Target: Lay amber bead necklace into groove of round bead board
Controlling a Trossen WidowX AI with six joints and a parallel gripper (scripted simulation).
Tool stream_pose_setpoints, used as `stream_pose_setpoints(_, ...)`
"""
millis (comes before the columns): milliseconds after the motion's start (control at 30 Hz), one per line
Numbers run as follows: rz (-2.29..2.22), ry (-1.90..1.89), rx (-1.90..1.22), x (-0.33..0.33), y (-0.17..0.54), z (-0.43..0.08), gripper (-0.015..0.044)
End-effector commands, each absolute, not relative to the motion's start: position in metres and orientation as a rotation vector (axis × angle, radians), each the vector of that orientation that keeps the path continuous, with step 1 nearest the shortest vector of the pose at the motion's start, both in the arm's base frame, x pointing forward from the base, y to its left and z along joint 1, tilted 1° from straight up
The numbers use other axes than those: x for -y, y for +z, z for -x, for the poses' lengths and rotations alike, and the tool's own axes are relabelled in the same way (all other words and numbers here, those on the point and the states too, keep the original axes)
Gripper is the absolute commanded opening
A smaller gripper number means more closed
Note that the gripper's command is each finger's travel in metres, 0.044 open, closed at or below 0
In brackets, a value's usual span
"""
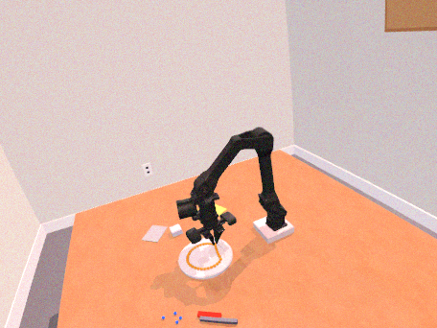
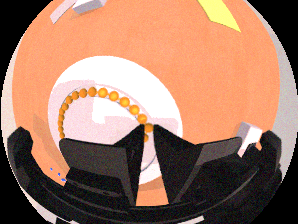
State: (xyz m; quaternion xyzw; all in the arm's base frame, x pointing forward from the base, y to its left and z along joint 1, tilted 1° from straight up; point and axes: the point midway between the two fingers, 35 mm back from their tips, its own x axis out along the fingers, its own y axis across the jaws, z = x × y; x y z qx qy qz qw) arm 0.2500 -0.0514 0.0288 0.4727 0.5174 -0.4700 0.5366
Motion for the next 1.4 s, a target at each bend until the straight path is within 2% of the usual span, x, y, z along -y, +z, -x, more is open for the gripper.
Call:
stream_pose_setpoints(0,-1.125,-1.118,-1.231,0.051,0.029,-0.25,0.0105)
stream_pose_setpoints(433,-1.125,-1.119,-1.233,0.051,0.031,-0.25,0.044)
stream_pose_setpoints(1067,-1.125,-1.117,-1.231,0.051,0.036,-0.249,0.044)
stream_pose_setpoints(1167,-1.016,-1.011,-1.29,0.051,0.037,-0.25,0.0361)
stream_pose_setpoints(1367,-0.556,-0.565,-1.468,0.048,0.044,-0.251,0.0204)
